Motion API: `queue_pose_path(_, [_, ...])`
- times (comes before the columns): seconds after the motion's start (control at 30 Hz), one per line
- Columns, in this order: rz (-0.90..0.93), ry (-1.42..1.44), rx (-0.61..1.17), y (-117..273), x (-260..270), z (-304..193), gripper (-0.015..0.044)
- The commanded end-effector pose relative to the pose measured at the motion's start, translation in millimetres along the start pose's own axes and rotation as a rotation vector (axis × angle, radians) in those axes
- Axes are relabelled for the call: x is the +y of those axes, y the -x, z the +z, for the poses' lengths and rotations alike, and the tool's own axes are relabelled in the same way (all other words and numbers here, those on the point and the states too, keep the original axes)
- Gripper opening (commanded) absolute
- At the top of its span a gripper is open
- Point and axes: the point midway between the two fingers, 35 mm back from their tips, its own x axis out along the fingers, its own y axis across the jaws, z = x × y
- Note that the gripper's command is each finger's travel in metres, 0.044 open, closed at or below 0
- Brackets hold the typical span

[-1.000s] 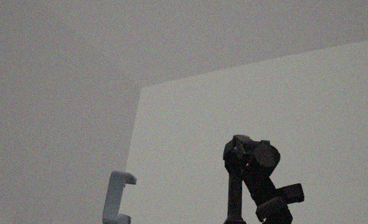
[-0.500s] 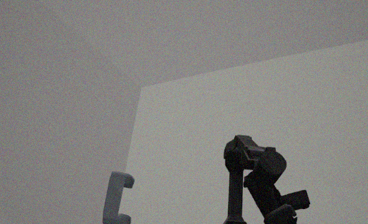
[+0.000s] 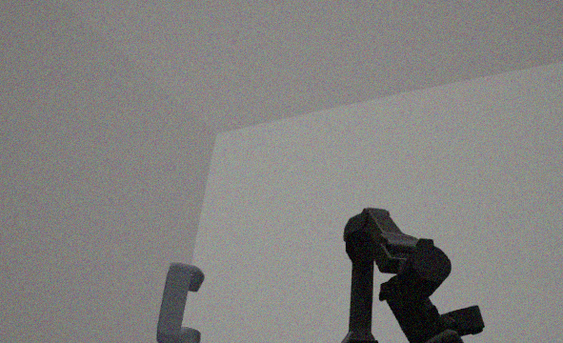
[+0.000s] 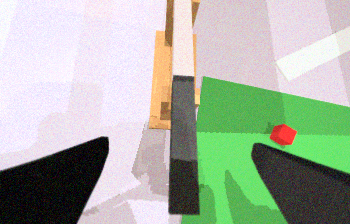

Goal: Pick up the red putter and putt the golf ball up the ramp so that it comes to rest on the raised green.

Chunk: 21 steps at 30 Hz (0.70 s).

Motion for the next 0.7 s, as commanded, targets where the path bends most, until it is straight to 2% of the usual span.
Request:
queue_pose_path(0.0, [0.005, -0.007, 0.006, -6.6, 0.5, -1.8, 0.0440])
queue_pose_path(0.57, [0.005, -0.007, 0.005, -24.9, 0.9, -1.9, 0.0440])
queue_pose_path(0.67, [0.001, 0.000, -0.001, -21.5, 0.2, 0.2, 0.0361])
